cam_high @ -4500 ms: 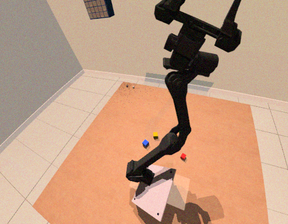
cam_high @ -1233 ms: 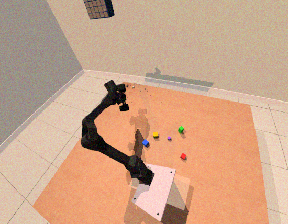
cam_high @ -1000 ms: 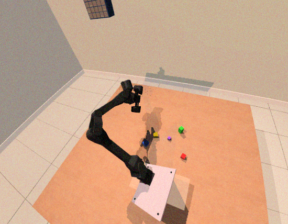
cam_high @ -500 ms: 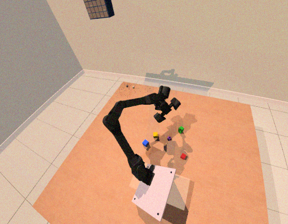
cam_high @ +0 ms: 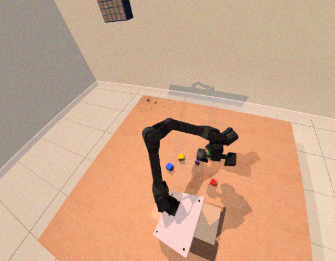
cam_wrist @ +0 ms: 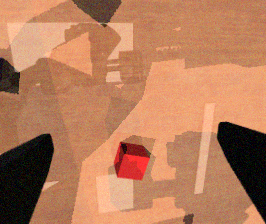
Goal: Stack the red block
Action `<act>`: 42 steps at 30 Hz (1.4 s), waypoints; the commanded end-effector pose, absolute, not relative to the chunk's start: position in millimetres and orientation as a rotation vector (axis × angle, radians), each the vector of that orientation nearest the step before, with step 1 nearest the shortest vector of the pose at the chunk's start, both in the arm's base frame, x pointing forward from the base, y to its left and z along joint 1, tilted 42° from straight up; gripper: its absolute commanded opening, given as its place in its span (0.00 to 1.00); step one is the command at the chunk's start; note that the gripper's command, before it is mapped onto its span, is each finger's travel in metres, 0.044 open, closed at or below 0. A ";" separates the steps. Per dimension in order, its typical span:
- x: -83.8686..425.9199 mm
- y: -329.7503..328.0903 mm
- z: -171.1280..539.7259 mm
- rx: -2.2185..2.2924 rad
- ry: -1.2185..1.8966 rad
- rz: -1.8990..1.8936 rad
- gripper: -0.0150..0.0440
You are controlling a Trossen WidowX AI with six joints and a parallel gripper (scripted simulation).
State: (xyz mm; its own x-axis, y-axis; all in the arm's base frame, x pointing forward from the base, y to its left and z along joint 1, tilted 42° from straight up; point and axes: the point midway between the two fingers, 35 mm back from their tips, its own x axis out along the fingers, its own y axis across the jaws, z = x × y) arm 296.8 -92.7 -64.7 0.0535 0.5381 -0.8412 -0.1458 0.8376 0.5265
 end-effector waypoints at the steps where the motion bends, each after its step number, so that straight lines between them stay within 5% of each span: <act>1: 253.9 -99.6 -86.0 0.581 1.540 0.459 1.00; 42: 225.6 -57.9 -146.1 0.707 1.584 0.426 1.00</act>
